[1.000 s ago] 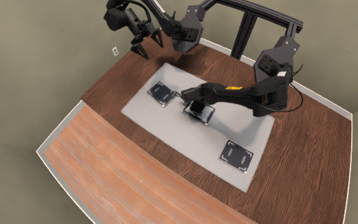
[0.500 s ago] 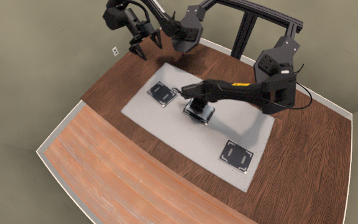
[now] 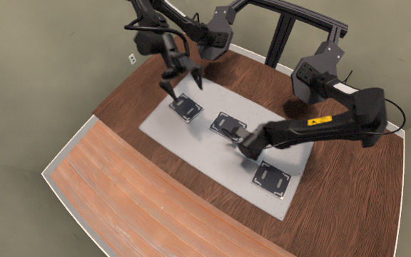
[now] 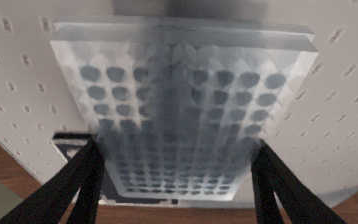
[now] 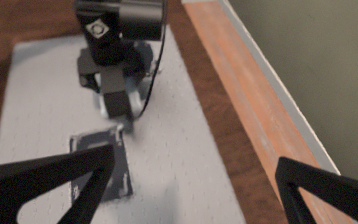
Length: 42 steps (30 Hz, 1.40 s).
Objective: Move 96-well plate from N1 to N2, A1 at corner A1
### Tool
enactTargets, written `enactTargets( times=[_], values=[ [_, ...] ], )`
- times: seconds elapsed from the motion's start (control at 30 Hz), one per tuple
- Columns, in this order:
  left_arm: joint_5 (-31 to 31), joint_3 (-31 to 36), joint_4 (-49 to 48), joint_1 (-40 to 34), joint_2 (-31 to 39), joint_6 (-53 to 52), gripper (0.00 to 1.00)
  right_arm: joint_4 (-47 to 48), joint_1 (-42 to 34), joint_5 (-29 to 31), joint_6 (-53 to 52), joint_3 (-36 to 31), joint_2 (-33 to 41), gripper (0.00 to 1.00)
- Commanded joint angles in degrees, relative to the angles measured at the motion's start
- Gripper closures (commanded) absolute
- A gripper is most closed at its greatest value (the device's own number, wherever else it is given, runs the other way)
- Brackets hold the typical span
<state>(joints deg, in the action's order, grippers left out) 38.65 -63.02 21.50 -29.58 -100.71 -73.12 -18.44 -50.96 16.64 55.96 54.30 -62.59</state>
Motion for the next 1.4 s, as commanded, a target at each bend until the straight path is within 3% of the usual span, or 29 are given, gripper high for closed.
enactTargets(
  times=[0.0,0.3,0.37,0.4,0.53,0.77,1.0,1.37],
  values=[
    [-4.64,0.78,1.65,3.92,4.38,-7.96,0.21,17.36,-3.42,4.35,-5.94,-3.01,-6.19,0.00],
    [-10.74,-2.93,4.40,15.00,10.29,-16.84,0.21,46.27,-11.14,12.99,-13.76,-10.35,-22.95,0.00],
    [-10.74,-2.93,4.40,15.00,10.29,-16.84,0.21,46.27,-11.14,12.99,-13.76,-10.35,-22.95,0.00],
    [-11.42,-3.62,4.93,16.03,10.49,-17.35,0.21,52.61,-12.18,14.73,-13.88,-11.72,-27.31,0.00],
    [-12.53,-5.42,5.80,19.22,11.38,-18.45,0.21,65.09,-15.24,17.68,-16.92,-15.06,-33.31,0.00],
    [-13.39,-6.98,6.53,21.54,11.85,-19.21,0.21,82.39,-19.18,21.62,-18.32,-19.20,-46.49,0.00],
    [-13.58,-7.33,6.72,21.90,11.93,-19.27,0.21,89.66,-20.51,22.78,-17.57,-20.30,-58.92,0.00],
    [-13.78,-7.79,4.14,22.67,9.08,-19.73,0.21,92.18,-20.57,22.56,-16.84,-20.09,-60.95,0.00]
  ],
)
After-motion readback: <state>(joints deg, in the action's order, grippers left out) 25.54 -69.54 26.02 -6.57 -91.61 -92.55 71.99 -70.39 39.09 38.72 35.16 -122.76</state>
